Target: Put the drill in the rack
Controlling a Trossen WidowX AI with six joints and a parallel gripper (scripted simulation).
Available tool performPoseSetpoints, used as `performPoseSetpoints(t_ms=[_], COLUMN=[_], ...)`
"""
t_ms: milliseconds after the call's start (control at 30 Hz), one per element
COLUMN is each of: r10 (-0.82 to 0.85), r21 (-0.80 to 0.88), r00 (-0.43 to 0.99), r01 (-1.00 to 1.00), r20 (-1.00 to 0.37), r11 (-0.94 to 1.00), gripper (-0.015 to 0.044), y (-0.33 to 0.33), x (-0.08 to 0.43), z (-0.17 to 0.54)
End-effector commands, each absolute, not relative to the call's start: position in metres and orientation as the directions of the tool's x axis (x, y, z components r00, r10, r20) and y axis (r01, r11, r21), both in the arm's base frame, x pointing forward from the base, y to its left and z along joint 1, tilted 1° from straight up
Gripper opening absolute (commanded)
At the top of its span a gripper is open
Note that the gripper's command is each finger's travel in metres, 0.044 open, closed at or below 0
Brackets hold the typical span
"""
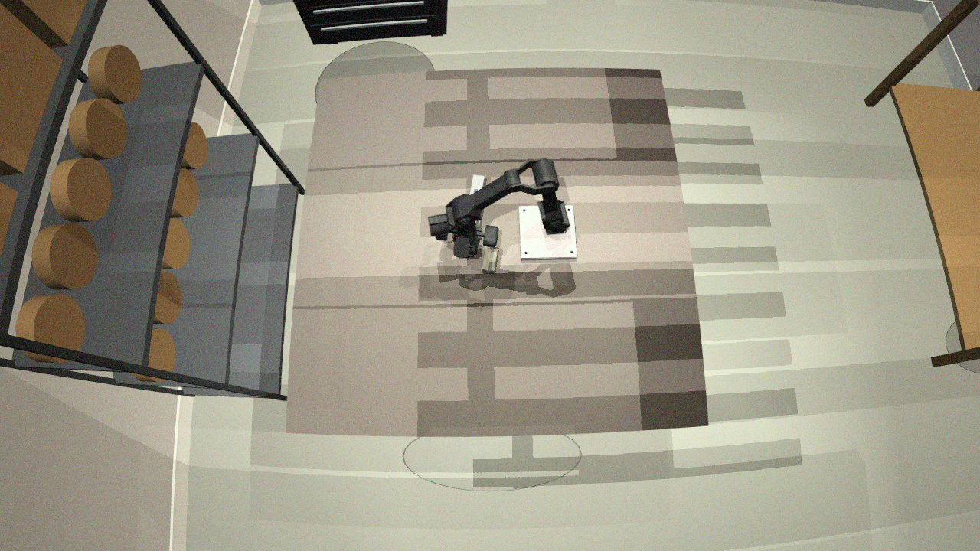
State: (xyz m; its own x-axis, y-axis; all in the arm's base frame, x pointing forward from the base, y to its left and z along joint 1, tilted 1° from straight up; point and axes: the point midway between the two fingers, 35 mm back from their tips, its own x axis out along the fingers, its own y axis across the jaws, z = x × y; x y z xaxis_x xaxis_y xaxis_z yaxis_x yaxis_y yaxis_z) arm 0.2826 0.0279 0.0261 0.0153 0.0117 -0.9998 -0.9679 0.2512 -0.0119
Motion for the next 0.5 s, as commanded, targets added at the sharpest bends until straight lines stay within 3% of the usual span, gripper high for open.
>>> performPoseSetpoints(t_ms=[0,467], r10=[0.01,0.011], r21=[-0.017,-0.008], r00=[0.02,0.011], r01=[-0.968,-0.969], r20=[-1.0,-1.0], r11=[0.251,0.248], gripper=[0.0,0.0], y=[0.028,0.04], x=[0.284,0.285], z=[0.026,0.026])
